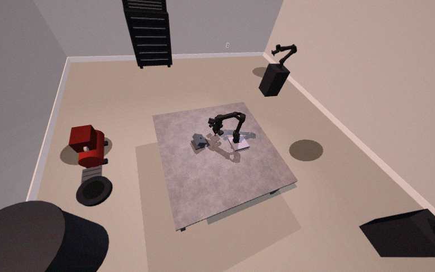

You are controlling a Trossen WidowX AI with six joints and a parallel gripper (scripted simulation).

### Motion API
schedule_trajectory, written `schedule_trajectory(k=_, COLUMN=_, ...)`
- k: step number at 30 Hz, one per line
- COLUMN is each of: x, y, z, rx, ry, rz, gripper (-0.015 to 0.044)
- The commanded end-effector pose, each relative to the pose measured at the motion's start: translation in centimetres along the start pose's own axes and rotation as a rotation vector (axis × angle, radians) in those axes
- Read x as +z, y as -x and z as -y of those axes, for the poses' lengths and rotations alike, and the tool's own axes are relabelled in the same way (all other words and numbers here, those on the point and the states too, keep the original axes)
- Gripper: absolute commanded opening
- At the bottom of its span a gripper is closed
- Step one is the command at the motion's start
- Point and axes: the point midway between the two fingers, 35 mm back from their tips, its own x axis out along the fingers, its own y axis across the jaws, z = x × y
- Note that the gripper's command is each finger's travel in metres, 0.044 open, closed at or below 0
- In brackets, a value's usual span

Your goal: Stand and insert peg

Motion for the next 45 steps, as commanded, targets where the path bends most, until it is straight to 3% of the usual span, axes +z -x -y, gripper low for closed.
schedule_trajectory(k=1, x=-0.1, y=0.6, z=-0.1, rx=0.002, ry=0.0, rz=-0.001, gripper=0.0)
schedule_trajectory(k=22, x=-0.3, y=7.7, z=-0.1, rx=0.005, ry=0.003, rz=0.002, gripper=0.0)
schedule_trajectory(k=45, x=-4.6, y=9.7, z=-0.7, rx=0.111, ry=0.254, rz=-0.184, gripper=0.0)
